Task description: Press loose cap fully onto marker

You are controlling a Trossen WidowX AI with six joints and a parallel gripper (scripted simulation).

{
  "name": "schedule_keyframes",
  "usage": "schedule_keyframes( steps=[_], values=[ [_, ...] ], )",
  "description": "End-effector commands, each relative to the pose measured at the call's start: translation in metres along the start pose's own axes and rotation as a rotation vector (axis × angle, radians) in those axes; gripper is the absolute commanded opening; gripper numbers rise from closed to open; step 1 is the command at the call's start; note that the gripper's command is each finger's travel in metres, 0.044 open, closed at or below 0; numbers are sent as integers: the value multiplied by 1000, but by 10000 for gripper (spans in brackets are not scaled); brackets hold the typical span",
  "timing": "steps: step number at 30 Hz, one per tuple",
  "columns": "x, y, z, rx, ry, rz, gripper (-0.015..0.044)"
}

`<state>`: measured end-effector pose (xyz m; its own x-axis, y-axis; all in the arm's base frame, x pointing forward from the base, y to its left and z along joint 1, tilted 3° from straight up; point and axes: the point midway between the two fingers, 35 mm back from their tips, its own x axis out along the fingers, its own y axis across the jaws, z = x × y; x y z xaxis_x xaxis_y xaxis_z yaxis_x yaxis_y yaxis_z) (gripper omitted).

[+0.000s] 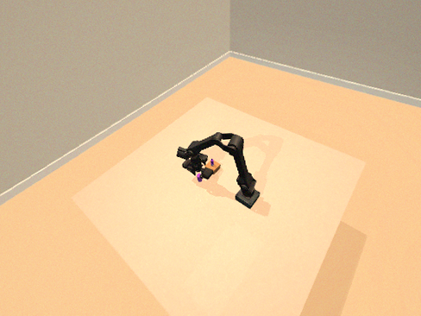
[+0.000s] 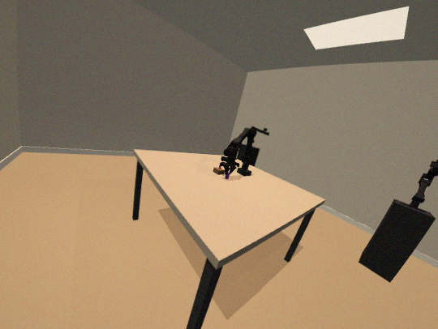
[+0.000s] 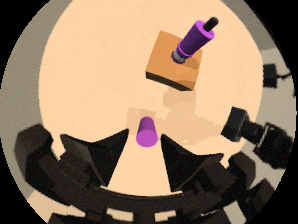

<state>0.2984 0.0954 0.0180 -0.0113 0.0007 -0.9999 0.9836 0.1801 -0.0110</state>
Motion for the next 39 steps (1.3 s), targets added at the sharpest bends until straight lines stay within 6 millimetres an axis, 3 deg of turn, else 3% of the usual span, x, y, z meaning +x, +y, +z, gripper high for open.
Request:
schedule_keyframes(
  steps=[1, 11, 16, 25, 27, 39],
  values=[
    [10, -1, 1, -1, -5, -6, 248],
    [21, -2, 1, 2, -6, -5, 248],
    [21, -2, 2, 2, -6, -5, 117],
    [21, -2, 2, 2, -6, -5, 37],
    [17, -2, 1, 2, -6, -5, 0],
    [-22, -1, 0, 2, -5, -4, 0]
  ],
)
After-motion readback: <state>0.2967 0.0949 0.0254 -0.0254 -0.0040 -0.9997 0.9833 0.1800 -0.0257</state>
